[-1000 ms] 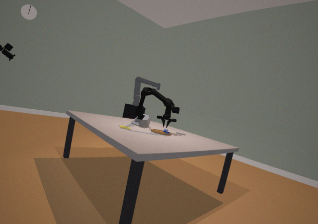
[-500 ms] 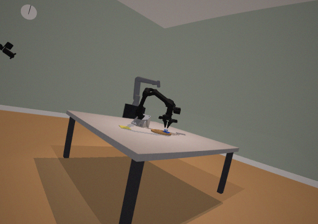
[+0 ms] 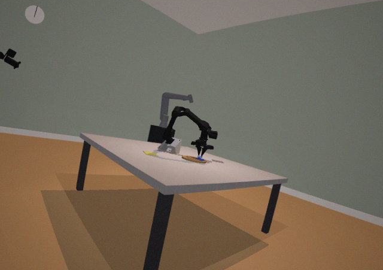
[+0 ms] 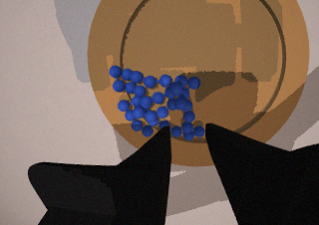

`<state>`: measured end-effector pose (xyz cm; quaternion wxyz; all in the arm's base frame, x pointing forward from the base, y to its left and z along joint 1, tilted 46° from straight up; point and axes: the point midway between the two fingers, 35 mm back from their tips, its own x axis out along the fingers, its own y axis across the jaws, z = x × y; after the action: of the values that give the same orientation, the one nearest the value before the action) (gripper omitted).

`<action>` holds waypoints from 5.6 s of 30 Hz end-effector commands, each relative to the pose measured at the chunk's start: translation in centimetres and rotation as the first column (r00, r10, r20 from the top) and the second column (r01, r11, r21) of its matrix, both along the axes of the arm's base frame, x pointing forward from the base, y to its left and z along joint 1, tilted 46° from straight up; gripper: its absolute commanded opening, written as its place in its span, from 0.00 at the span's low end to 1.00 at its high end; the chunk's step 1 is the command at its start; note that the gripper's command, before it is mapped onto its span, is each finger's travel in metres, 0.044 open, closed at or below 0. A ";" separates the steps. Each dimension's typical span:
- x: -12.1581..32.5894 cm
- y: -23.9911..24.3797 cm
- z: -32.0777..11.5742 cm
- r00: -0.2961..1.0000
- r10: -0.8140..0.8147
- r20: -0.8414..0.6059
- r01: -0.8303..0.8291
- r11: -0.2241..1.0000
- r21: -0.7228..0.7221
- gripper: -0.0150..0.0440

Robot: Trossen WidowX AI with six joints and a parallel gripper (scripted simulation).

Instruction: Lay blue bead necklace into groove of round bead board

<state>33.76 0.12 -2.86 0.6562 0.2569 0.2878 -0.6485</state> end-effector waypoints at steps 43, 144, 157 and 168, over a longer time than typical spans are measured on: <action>-0.2 -1.6 -1.5 1.000 -0.003 -0.005 0.003 1.000 -0.004 0.25; -4.1 -0.5 -3.3 1.000 -0.002 -0.017 0.002 1.000 -0.010 0.25; -4.1 -0.5 -3.3 1.000 -0.002 -0.017 0.002 1.000 -0.010 0.25; -4.1 -0.5 -3.3 1.000 -0.002 -0.017 0.002 1.000 -0.010 0.25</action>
<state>30.20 0.01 -5.69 0.6602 0.2550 0.2836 -0.6471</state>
